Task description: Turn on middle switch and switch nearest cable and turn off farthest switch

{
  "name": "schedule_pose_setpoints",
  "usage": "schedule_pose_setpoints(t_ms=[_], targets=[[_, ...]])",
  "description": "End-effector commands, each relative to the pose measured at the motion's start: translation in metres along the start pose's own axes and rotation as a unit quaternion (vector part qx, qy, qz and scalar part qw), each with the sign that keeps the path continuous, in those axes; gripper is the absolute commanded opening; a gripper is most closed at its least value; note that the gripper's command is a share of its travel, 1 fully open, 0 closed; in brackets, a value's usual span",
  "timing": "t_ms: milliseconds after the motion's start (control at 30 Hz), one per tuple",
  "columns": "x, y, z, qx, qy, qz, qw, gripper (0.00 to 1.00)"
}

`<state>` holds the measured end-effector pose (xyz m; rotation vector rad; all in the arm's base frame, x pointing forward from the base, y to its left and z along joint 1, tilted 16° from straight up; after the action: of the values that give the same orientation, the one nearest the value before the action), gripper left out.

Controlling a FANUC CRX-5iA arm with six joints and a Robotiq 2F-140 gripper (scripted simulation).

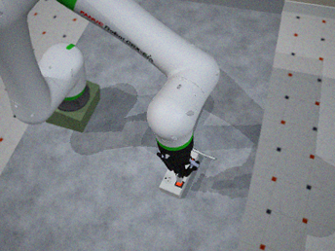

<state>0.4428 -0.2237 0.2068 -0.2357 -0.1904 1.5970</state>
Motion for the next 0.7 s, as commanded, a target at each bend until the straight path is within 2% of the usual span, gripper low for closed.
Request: schedule_pose_setpoints(t_ms=[0, 667], targets=[[0.000, 0.000, -0.001, 0.000, 0.000, 0.000, 1.000, 0.00], [-0.001, 0.000, -0.024, 0.000, 0.000, 0.000, 1.000, 0.00]])
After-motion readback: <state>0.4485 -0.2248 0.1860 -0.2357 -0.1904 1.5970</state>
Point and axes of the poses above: the point where the finger pads meet when closed, its own z axis back along the fingers, its own y axis across the jaws, x = y × z, the point moved 8 cm from there along z, back along the fingers, and after that the axes turned 13 degrees about z, right-handed, at the moved point
